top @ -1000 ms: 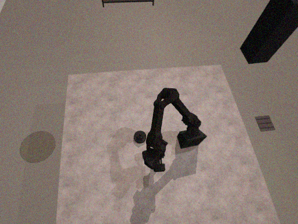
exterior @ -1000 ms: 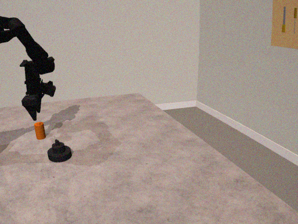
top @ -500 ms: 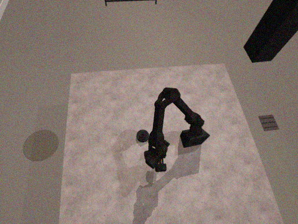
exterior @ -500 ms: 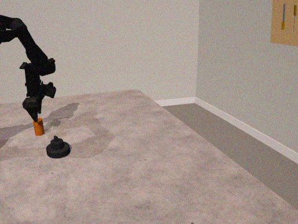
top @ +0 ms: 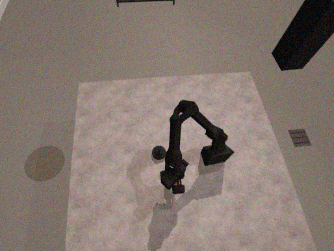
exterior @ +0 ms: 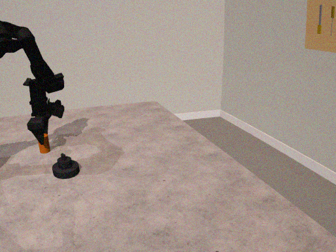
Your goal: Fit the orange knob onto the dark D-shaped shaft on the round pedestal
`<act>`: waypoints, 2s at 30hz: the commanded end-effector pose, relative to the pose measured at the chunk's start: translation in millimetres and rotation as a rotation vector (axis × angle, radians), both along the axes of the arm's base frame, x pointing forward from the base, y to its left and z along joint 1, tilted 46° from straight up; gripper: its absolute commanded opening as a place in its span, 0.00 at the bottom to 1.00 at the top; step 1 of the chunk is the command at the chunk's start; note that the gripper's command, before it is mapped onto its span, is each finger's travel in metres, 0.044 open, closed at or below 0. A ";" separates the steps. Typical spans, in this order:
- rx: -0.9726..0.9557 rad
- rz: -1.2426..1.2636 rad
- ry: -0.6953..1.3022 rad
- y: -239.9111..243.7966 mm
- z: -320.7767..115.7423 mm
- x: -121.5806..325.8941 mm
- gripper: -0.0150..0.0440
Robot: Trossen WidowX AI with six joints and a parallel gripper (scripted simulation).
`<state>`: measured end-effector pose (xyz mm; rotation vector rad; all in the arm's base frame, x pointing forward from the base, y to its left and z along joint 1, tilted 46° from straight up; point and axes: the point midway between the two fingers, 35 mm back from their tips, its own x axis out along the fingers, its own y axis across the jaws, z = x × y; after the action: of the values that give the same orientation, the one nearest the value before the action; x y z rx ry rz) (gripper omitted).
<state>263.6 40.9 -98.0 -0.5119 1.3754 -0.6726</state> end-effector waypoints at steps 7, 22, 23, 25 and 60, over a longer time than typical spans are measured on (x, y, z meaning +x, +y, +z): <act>-0.011 0.002 0.012 -13.4 -12.8 -2.0 1.00; -0.014 0.001 0.012 -27.1 -24.6 -2.7 0.91; -0.014 0.001 0.012 -27.1 -24.6 -2.7 0.87; -0.014 0.001 0.012 -27.1 -24.6 -2.7 0.78; -0.003 0.007 0.014 68.7 65.6 -7.0 0.25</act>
<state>259.0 96.8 -48.7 -0.5425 1.3925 -0.6636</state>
